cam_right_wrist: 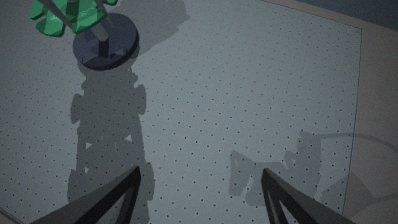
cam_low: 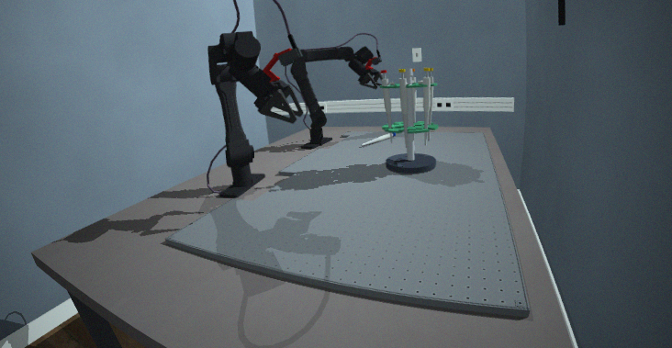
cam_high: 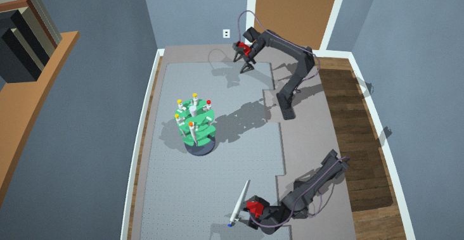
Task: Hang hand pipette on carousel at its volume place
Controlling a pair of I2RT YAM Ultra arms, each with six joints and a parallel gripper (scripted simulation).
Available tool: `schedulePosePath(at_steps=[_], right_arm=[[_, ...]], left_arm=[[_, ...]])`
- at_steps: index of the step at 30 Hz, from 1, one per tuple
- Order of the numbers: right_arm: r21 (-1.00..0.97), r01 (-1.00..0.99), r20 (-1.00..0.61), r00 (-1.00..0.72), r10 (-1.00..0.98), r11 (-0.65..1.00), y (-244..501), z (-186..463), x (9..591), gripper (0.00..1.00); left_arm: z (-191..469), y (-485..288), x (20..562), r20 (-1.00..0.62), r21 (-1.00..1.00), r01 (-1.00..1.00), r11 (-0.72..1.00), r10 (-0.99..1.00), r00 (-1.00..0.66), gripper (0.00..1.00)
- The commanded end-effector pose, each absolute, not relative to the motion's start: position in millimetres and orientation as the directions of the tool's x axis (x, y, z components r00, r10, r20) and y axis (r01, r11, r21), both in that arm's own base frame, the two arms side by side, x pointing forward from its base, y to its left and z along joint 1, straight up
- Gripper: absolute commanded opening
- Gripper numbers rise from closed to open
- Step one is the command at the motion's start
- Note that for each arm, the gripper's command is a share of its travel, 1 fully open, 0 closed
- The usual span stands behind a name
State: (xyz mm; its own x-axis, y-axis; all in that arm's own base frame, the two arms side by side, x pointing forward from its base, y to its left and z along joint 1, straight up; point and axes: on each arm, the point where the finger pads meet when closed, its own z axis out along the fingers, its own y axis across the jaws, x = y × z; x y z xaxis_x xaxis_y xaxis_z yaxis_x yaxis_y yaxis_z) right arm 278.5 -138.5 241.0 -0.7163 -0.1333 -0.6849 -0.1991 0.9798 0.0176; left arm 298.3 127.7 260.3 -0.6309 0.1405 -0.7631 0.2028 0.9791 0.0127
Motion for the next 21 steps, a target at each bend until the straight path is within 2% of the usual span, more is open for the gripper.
schedulePosePath(at_steps=[1, 7, 16, 21], right_arm=[[-0.009, -0.204, -0.712, -0.687, -0.149, 0.979, -142.3, 252.9, 283.1, 1.0], [-0.009, -0.204, -0.712, -0.687, -0.149, 0.979, -142.3, 252.9, 283.1, 1.0], [-0.009, -0.204, -0.712, -0.687, -0.149, 0.979, -142.3, 252.9, 283.1, 1.0], [-0.009, -0.204, -0.712, -0.687, -0.149, 0.979, -142.3, 252.9, 283.1, 1.0]], left_arm=[[242.8, 100.3, 288.8, -0.729, -0.073, 0.181, 0.981, 0.072, -0.681, 0.49], [235.7, 61.5, 299.4, -0.776, -0.196, 0.045, 0.98, -0.126, -0.618, 0.49], [234.8, 53.8, 300.9, -0.778, -0.195, 0.046, 0.98, -0.126, -0.615, 0.49], [225.6, 18.9, 306.4, -0.778, -0.333, -0.047, 0.942, -0.302, -0.551, 0.49]])
